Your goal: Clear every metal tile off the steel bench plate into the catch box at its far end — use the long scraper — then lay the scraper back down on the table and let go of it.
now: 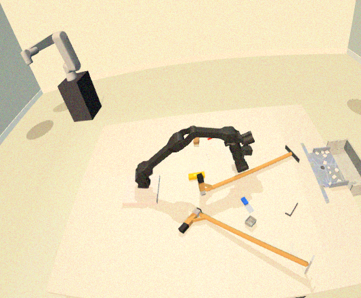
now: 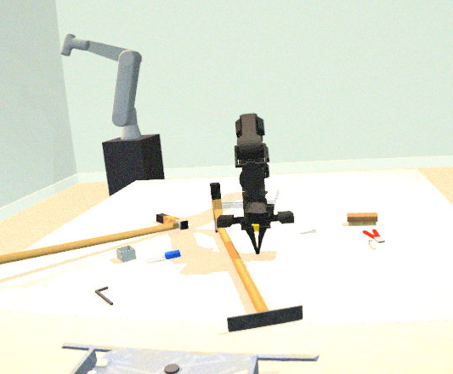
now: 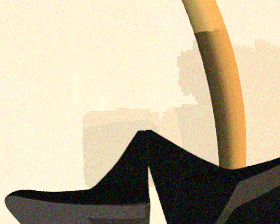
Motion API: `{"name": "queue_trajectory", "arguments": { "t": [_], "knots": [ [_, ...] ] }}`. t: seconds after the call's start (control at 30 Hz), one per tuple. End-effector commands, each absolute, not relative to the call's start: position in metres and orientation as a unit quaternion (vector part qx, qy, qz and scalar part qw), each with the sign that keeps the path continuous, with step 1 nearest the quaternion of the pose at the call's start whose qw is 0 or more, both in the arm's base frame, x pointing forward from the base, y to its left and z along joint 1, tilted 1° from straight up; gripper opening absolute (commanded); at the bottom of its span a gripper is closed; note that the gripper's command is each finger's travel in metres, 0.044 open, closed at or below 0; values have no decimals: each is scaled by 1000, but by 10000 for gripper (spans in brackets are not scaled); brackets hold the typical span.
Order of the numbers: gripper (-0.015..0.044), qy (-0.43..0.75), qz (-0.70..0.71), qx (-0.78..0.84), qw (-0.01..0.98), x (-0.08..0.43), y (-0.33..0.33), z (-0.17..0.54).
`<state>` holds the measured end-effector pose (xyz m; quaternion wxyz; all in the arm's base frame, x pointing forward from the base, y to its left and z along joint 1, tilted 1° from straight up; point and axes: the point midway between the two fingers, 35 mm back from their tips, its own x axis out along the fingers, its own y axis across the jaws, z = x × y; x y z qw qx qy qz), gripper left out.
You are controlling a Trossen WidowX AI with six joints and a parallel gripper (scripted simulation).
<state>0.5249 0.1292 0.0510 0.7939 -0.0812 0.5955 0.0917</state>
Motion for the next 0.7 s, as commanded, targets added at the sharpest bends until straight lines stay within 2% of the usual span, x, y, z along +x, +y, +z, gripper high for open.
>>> {"name": "queue_trajectory", "arguments": {
  "t": [0.0, 0.67],
  "knots": [
    [0, 599, 91, -79, 792, 524, 128, 46],
    [0, 593, 91, -79, 796, 534, 111, 47]
  ]
}}
